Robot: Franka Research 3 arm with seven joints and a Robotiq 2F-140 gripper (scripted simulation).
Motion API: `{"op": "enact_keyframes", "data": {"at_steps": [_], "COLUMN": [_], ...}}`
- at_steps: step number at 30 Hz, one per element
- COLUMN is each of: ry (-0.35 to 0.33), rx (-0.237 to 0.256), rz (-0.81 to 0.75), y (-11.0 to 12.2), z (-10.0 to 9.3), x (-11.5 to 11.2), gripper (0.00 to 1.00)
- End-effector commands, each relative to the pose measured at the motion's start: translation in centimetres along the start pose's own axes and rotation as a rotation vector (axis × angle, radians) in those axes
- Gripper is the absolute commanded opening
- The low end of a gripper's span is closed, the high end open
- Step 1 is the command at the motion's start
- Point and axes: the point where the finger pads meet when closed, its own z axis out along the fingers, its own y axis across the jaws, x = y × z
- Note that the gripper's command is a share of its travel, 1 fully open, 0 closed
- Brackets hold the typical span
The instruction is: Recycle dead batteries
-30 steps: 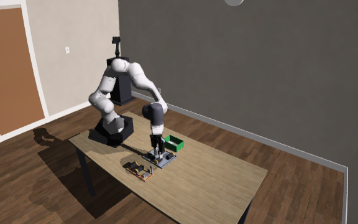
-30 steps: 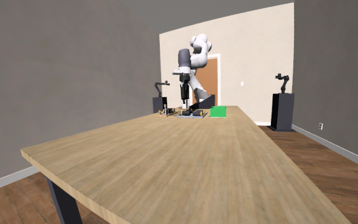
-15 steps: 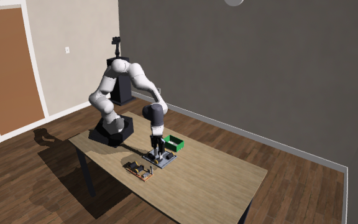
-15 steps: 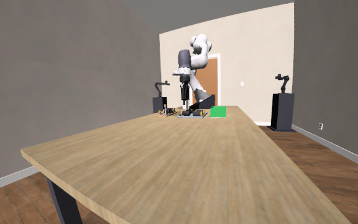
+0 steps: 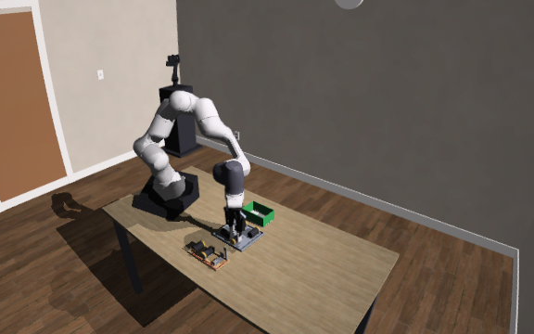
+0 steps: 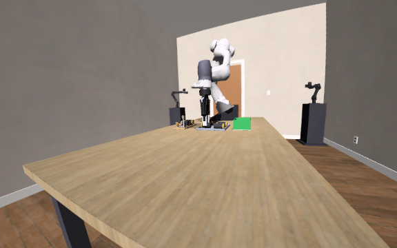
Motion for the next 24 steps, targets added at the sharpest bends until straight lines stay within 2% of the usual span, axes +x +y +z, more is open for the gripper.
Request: {"op": "enact_keyframes", "data": {"at_steps": [1,16,17,24], "ry": [0.0,0.0,0.0,0.0], "rx": [0.012,0.012,0.012,0.012], "rz": [-0.009,-0.009,-0.009,-0.009], "y": [-0.43,-0.44,-0.44,-0.44], "z": [0.14,0.88,0.88,0.88], "x": [-0.03,-0.03,-0.03,-0.03], "gripper": [0.29,0.29,0.16,0.16]}}
